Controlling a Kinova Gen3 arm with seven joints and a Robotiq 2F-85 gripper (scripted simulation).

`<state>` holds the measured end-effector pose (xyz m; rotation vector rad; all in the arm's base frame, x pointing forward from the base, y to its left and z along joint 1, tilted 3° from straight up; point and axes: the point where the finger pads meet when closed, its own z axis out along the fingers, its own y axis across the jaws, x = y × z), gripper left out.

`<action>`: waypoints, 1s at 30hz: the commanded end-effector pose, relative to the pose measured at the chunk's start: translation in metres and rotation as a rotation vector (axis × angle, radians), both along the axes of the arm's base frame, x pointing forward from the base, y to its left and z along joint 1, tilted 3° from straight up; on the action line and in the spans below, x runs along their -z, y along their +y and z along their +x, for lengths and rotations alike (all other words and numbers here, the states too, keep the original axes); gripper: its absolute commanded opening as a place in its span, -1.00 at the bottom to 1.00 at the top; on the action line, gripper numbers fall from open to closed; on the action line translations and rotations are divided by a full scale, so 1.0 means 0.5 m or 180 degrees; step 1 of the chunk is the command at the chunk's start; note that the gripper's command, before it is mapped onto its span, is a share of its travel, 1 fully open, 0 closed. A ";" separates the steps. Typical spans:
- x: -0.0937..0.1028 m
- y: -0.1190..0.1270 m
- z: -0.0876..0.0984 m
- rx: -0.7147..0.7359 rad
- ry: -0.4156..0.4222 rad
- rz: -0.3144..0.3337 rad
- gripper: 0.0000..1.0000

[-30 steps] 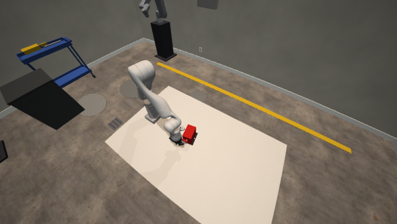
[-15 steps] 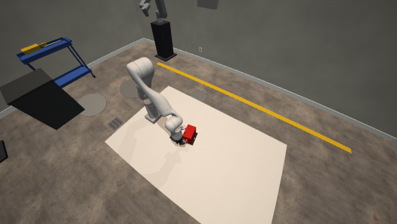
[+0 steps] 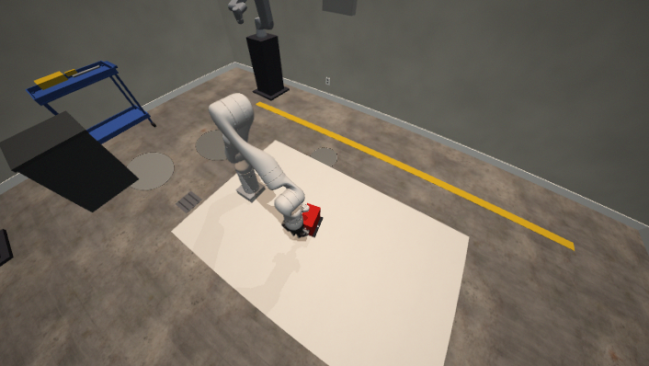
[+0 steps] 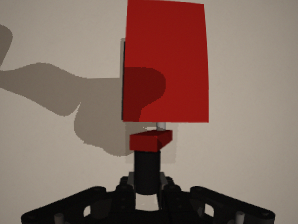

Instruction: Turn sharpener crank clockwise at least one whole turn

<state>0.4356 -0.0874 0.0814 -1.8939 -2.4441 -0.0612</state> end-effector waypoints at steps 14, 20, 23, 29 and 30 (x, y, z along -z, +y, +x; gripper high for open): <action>-0.006 0.007 0.031 -0.0009 -0.0026 -0.0003 -1.00; -0.006 0.007 0.032 -0.0009 -0.0026 -0.0003 -1.00; -0.006 0.007 0.032 -0.0009 -0.0026 -0.0003 -1.00; -0.006 0.007 0.032 -0.0009 -0.0026 -0.0003 -1.00; -0.006 0.007 0.032 -0.0009 -0.0026 -0.0003 -1.00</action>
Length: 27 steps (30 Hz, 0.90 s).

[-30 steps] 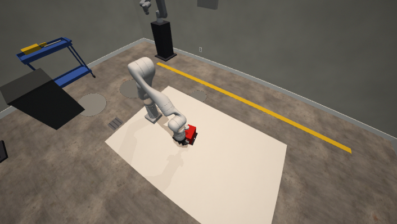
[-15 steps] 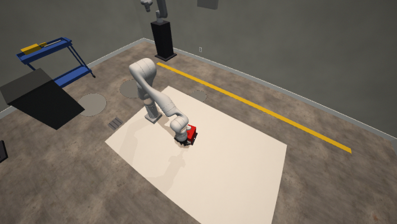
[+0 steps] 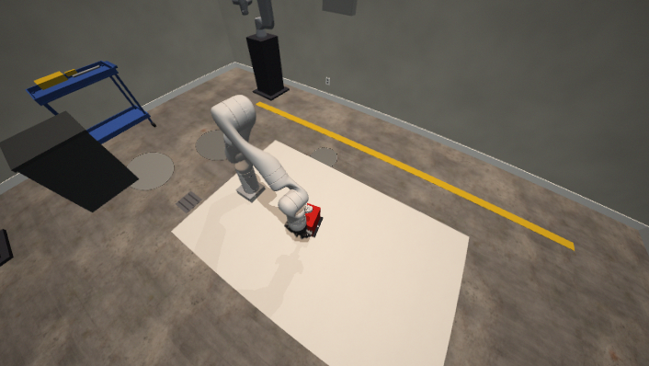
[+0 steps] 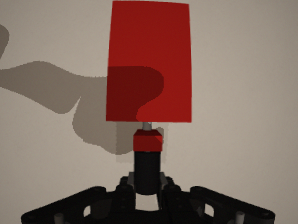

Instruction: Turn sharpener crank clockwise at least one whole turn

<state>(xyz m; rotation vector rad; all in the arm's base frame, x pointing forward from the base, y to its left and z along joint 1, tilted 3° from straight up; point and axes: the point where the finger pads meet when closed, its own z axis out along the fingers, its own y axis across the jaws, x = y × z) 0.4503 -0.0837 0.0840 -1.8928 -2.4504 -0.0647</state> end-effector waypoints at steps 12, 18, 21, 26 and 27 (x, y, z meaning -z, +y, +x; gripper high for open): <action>-0.001 0.000 0.002 0.0000 -0.0010 0.0000 -1.00; -0.001 0.000 0.002 0.0000 -0.0010 0.0000 -1.00; -0.001 0.000 0.002 0.0000 -0.0010 0.0000 -1.00; -0.001 0.000 0.002 0.0000 -0.0010 0.0000 0.06; -0.001 0.000 0.002 0.0000 -0.0010 0.0000 0.06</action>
